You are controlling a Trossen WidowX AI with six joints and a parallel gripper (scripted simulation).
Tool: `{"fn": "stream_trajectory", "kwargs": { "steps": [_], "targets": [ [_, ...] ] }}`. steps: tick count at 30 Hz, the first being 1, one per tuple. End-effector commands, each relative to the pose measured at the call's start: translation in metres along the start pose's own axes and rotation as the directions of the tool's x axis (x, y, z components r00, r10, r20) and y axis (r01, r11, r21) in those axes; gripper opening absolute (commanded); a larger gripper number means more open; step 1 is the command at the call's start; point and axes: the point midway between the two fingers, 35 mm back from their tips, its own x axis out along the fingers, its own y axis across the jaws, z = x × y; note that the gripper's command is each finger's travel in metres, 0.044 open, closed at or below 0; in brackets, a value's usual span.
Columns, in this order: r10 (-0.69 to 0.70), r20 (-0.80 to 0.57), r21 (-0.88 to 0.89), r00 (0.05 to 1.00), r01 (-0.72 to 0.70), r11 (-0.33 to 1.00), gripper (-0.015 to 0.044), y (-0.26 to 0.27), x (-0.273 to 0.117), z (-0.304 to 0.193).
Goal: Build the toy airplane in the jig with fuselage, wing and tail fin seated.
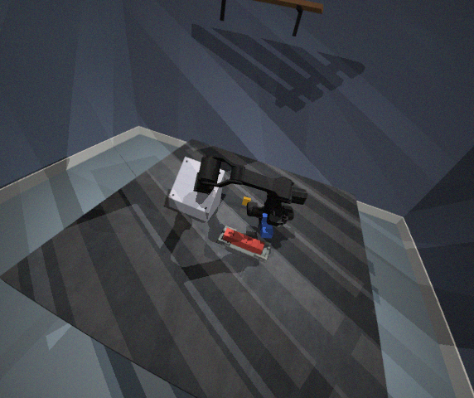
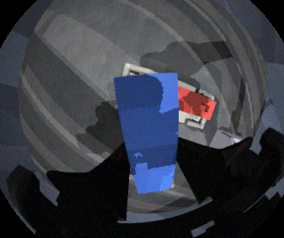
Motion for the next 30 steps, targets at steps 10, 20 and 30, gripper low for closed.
{"fn": "stream_trajectory", "kwargs": {
  "steps": [10, 20, 30],
  "targets": [
    [-0.009, 0.02, 0.215, 1.0, 0.004, 0.977, 0.0, -0.032, 0.008, 0.025],
    [-0.018, 0.032, 0.351, 0.999, 0.006, 0.936, 0.0, -0.053, 0.013, 0.039],
    [-0.018, 0.032, 0.351, 0.999, 0.006, 0.936, 0.0195, -0.053, 0.013, 0.039]
  ]
}}
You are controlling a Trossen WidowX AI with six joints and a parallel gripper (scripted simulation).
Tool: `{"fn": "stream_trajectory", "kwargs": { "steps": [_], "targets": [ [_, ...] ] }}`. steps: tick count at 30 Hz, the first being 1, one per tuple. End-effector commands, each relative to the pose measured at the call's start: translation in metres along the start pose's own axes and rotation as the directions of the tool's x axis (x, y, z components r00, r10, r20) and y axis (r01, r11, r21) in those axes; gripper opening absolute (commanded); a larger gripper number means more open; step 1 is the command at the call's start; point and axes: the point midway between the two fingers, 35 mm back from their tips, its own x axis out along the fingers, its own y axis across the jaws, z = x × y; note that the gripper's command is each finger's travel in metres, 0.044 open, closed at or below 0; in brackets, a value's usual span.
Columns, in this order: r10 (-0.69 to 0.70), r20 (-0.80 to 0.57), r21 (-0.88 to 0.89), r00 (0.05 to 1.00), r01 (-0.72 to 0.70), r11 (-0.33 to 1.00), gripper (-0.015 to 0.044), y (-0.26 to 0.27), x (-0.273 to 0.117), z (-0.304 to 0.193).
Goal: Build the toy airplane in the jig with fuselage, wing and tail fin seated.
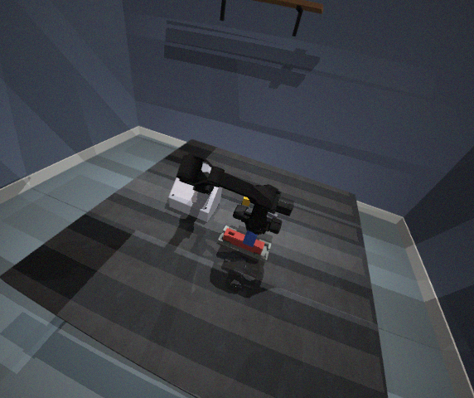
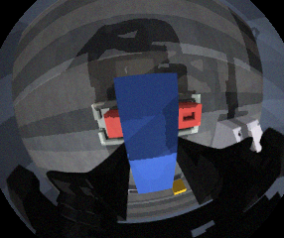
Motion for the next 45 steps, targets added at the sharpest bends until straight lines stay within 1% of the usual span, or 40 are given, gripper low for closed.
{"fn": "stream_trajectory", "kwargs": {
  "steps": [1, 12, 35, 40, 45],
  "targets": [
    [0.002, 0.006, 0.006, 1.0, -0.002, 1.0, 0.0195, 0.0, 0.0, 0.001],
    [0.002, 0.006, 0.006, 1.0, -0.002, 1.0, 0.0195, 0.0, 0.001, 0.002],
    [0.002, 0.008, 0.007, 1.0, -0.002, 1.0, 0.0195, 0.0, 0.038, 0.003],
    [0.002, 0.008, 0.007, 1.0, -0.002, 1.0, 0.0195, 0.0, 0.04, 0.003],
    [0.003, 0.003, 0.013, 1.0, -0.003, 1.0, 0.0161, 0.001, 0.038, 0.003]
  ]
}}
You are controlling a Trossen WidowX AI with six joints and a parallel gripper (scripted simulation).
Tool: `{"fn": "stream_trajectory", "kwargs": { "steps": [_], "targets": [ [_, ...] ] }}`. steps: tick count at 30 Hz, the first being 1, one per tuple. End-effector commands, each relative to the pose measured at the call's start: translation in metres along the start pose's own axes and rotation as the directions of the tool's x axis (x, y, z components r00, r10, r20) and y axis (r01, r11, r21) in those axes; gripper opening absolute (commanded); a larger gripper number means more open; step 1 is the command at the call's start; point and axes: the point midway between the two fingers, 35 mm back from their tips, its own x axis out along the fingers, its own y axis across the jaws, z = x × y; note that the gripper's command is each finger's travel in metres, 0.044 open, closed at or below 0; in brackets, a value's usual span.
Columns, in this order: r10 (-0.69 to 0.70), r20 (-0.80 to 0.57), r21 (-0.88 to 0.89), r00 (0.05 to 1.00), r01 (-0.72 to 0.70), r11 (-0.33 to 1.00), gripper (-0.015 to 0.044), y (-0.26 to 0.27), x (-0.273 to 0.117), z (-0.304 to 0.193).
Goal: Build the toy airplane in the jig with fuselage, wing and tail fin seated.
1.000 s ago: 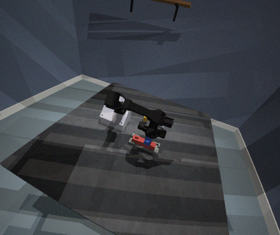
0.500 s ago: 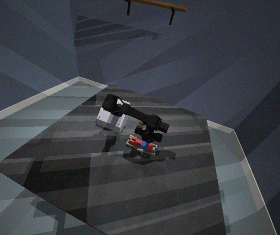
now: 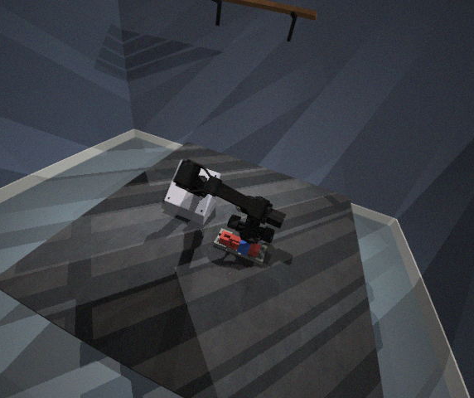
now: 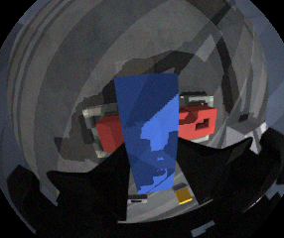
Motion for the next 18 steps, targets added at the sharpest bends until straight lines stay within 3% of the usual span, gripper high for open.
{"fn": "stream_trajectory", "kwargs": {
  "steps": [1, 5, 18],
  "targets": [
    [0.0, 0.0, 0.002, 1.0, 0.0, 1.0, 0.0135, 0.0001, -0.0002, 0.0003],
    [0.0, 0.0, 0.002, 1.0, 0.0, 1.0, 0.003, 0.0001, -0.0002, 0.0003],
    [0.0, 0.0, 0.002, 1.0, 0.0, 1.0, 0.0371, 0.0001, -0.0002, 0.0003]
  ]
}}
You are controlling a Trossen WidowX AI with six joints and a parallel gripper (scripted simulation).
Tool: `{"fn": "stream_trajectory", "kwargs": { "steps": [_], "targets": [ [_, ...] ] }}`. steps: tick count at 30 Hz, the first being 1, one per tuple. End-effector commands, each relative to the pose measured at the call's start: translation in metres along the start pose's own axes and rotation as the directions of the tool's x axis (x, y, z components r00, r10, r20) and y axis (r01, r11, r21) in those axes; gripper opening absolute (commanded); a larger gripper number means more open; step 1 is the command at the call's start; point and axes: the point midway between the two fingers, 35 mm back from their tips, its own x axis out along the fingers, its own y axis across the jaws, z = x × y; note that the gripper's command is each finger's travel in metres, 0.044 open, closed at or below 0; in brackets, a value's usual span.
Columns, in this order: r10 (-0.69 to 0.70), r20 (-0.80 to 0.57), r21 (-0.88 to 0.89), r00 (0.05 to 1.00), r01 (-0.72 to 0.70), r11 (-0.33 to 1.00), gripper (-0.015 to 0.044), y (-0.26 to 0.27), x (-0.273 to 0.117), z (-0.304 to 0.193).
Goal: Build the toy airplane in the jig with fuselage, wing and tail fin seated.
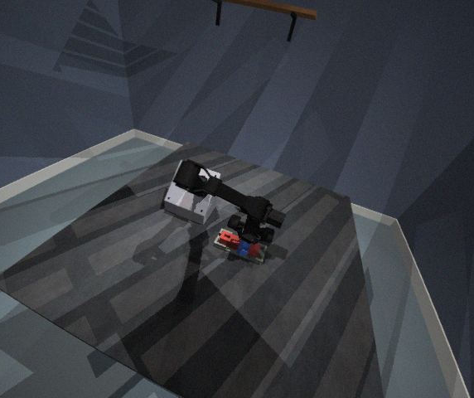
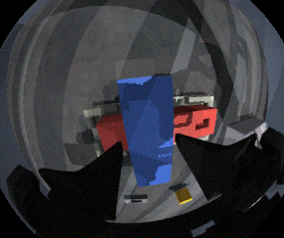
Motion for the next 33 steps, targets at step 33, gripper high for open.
{"fn": "stream_trajectory", "kwargs": {
  "steps": [33],
  "targets": [
    [-0.002, 0.0, -0.786, 1.0, 0.002, 0.619, 0.044, 0.003, -0.084, -0.003]
  ]
}}
